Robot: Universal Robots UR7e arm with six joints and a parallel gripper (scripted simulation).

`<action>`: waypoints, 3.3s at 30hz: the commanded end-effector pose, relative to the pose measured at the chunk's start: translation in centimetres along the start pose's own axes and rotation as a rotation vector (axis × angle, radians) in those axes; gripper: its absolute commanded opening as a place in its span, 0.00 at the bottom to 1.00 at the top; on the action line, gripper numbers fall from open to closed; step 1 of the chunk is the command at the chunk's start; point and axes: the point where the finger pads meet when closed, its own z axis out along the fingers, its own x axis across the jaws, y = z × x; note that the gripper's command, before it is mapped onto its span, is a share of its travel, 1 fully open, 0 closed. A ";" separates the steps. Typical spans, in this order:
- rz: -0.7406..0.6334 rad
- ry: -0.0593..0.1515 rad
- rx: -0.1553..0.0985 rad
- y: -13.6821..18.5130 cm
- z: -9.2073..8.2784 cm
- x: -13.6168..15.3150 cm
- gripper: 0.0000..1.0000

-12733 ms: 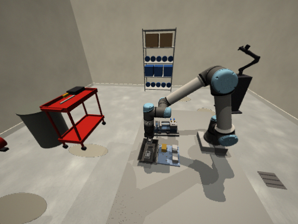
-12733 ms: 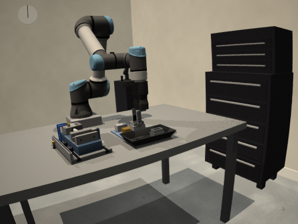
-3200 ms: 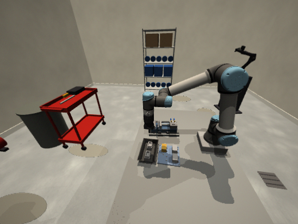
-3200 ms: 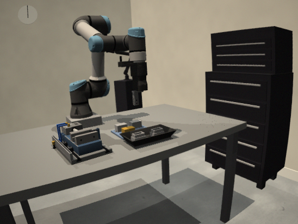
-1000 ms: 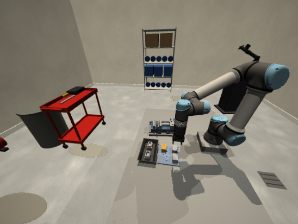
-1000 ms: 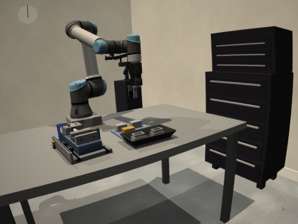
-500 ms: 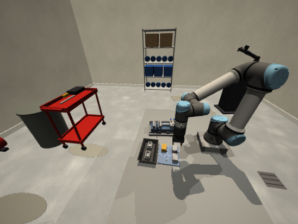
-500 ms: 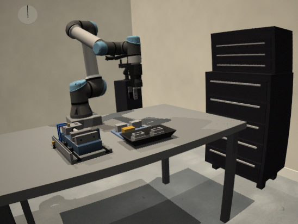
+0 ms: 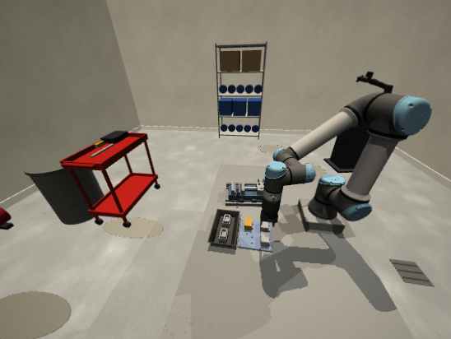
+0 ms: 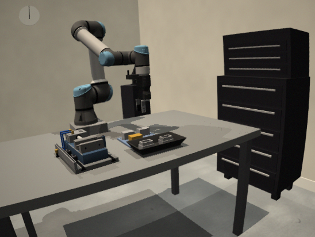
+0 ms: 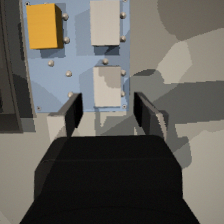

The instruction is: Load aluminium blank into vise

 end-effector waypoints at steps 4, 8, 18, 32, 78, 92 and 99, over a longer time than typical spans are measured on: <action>0.000 -0.002 -0.001 0.1 3.6 -0.1 1.00; 0.000 -0.002 -0.001 0.1 5.1 -0.1 1.00; 0.000 -0.002 -0.001 0.1 7.5 -0.1 1.00; 0.000 -0.002 -0.001 0.1 8.7 -0.1 1.00; 0.000 -0.002 -0.001 0.1 8.7 -0.1 1.00; 0.000 -0.002 -0.001 0.1 8.9 -0.1 1.00; 0.000 -0.002 -0.001 0.1 9.1 -0.1 1.00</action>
